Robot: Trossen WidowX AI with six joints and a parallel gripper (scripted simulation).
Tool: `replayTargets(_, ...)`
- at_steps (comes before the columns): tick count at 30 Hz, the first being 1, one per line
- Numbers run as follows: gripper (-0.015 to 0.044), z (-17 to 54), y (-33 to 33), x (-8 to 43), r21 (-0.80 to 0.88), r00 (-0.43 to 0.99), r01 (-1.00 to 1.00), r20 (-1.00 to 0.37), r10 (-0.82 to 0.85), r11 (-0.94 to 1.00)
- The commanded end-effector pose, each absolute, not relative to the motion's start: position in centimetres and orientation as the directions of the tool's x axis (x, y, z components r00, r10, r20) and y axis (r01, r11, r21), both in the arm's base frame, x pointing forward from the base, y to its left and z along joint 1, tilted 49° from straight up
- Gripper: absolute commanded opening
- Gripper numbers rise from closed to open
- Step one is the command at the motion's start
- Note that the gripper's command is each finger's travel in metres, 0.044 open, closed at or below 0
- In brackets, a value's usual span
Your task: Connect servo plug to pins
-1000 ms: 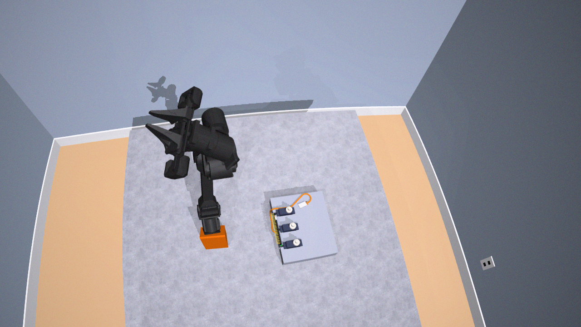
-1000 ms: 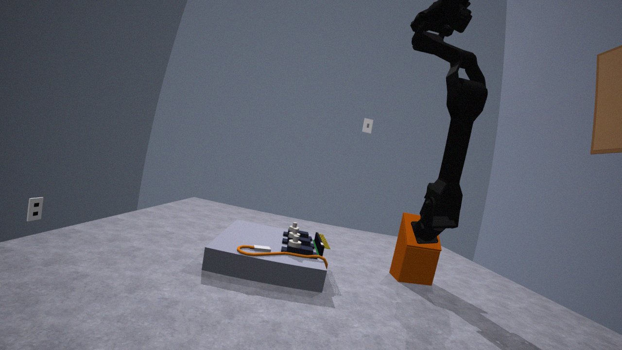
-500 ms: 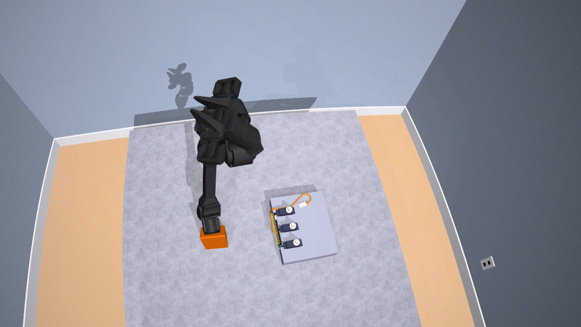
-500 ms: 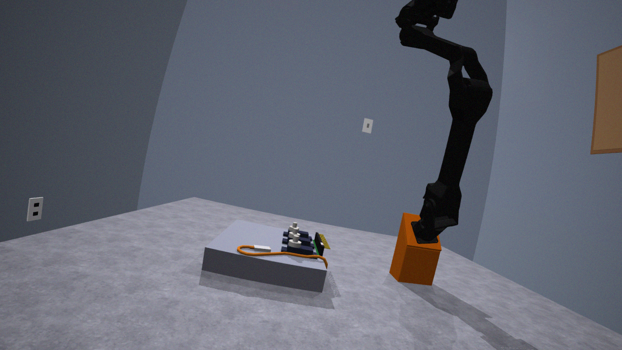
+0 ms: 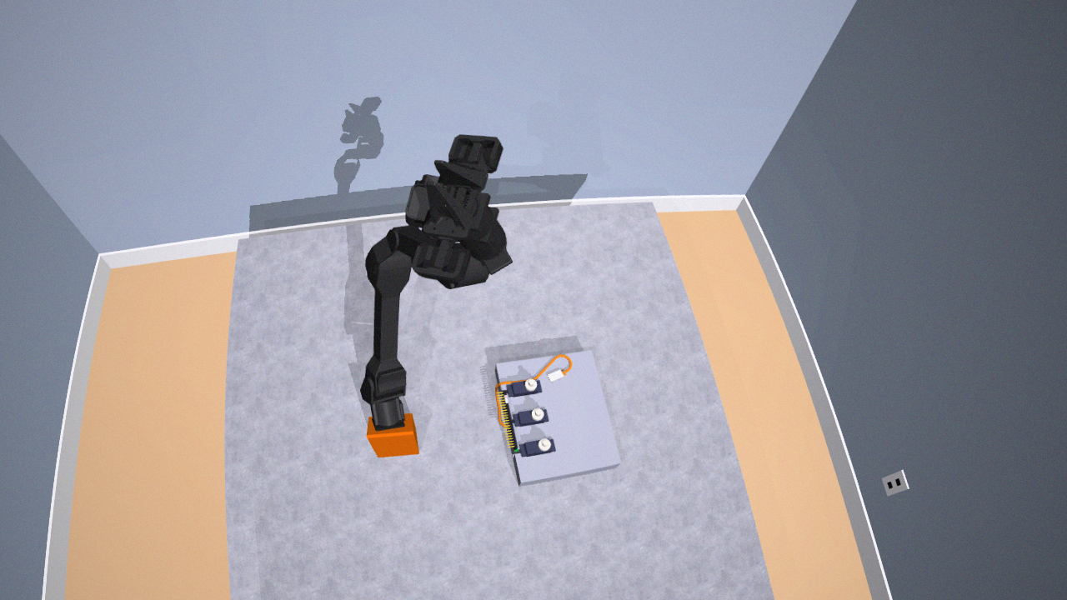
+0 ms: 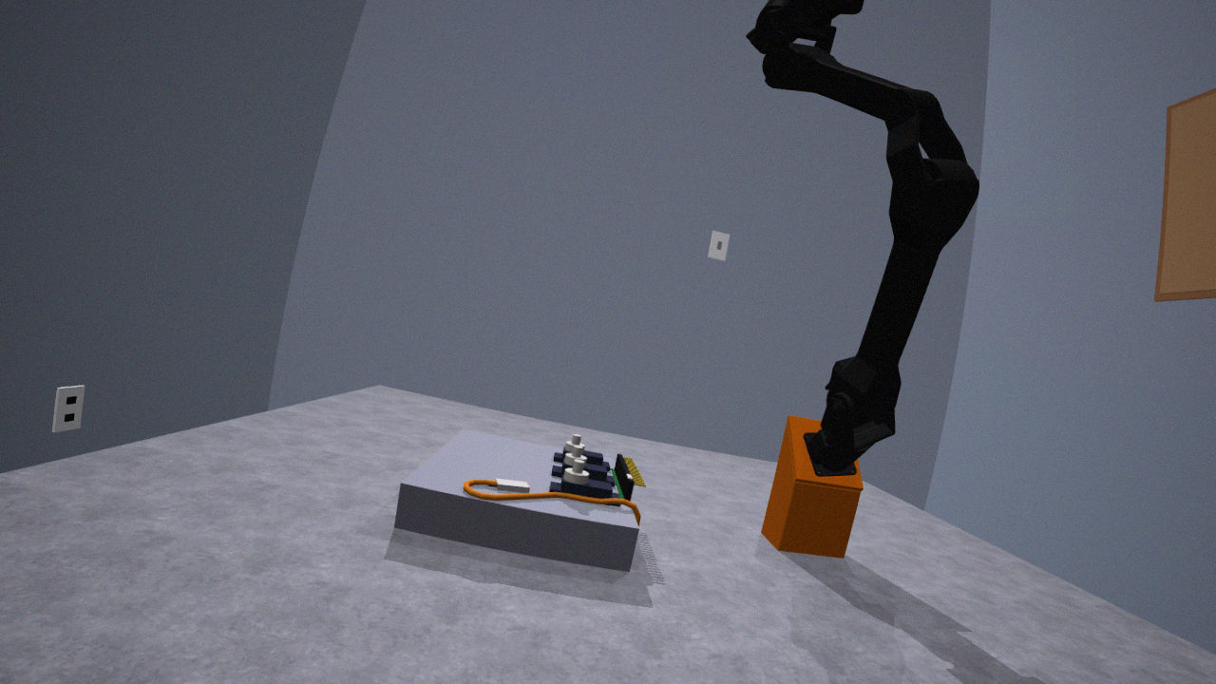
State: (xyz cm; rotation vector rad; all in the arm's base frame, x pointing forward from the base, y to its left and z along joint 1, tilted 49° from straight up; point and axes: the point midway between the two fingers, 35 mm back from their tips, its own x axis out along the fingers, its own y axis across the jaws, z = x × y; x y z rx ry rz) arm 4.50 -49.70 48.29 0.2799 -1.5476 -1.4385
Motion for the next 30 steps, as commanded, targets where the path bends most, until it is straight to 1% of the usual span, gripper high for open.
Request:
replayTargets(1, 0.0115, 48.8, -48.8, 6.4, 0.846, -0.45, 0.457, 0.485, -0.75, 0.274)
replayTargets(16, 0.0115, 48.9, -45.4, 13.9, 0.788, -0.227, 0.541, 0.473, -0.851, 0.294)
replayTargets(30, 0.0115, 48.3, -41.0, 20.1, 0.713, -0.003, 0.606, 0.447, -0.895, 0.354)
